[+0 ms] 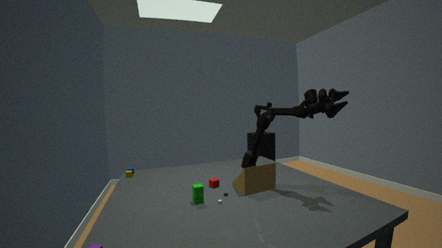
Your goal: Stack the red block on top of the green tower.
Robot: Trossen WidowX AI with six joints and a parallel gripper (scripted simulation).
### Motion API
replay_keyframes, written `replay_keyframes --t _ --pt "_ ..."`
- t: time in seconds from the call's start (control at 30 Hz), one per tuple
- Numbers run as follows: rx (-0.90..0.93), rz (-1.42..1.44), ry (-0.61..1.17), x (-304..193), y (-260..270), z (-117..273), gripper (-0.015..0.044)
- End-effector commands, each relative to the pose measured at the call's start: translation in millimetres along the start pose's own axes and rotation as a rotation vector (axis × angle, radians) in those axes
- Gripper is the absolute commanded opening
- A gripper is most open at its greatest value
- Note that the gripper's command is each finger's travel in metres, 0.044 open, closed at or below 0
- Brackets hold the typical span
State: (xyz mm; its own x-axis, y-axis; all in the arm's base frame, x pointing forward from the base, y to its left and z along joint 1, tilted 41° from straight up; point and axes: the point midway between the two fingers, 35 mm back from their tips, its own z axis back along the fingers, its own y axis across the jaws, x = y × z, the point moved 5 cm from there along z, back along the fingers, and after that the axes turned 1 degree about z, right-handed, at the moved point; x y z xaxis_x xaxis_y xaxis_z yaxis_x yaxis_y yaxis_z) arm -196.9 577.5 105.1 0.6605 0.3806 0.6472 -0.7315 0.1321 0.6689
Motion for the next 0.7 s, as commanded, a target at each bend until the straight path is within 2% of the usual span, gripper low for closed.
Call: replay_keyframes --t 0.0,0.3,0.67 --pt "-0.14 0.013 -0.041 47.1 -43.8 8.2 0.044" --pt "-0.476 0.033 -0.065 132.0 -147.2 53.8 0.044" --pt "-0.87 0.012 -0.019 200.2 -259.5 153.2 0.044"
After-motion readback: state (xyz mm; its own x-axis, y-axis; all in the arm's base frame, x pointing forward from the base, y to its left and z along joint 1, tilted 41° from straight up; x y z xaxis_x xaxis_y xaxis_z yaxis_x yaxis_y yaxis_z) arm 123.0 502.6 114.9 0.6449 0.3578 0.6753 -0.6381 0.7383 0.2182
